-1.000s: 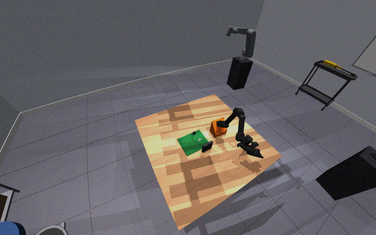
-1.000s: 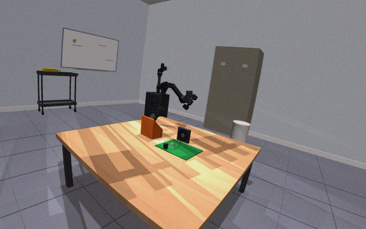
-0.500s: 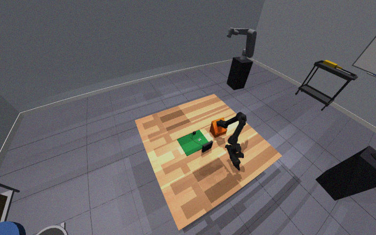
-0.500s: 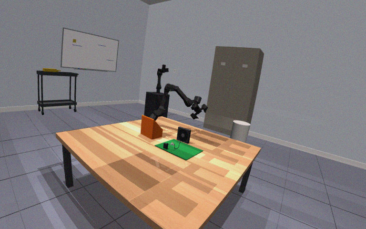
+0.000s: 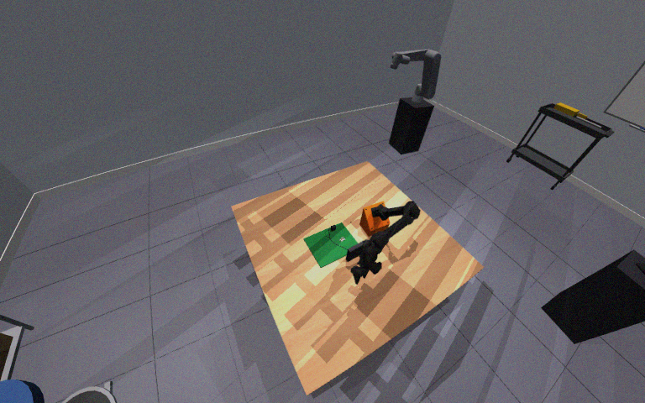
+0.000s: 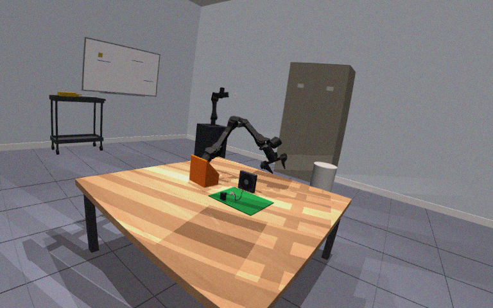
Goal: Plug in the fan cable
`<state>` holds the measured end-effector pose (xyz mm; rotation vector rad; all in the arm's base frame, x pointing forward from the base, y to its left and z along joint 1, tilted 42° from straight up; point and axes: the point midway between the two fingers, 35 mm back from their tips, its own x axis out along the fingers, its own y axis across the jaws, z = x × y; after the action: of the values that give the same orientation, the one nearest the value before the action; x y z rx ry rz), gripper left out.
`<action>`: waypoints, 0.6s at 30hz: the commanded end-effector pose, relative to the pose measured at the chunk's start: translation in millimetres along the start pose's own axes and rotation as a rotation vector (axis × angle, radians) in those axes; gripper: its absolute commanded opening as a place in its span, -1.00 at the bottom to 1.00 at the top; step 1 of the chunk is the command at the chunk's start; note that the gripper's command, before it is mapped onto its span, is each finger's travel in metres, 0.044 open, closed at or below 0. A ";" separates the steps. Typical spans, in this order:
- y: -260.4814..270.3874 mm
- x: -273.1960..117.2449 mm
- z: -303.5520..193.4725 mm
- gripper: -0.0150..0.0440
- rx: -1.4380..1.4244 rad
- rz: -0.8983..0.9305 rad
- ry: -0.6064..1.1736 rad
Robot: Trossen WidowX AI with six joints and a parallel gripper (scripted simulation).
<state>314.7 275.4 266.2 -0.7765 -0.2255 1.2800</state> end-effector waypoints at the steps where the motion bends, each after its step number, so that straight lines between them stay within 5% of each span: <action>1: -0.1 -9.2 -51.8 1.00 0.166 0.021 0.121; 18: 75.2 -156.5 -280.3 1.00 1.156 0.051 0.676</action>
<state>377.8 66.3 80.4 -0.2824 0.8490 0.9720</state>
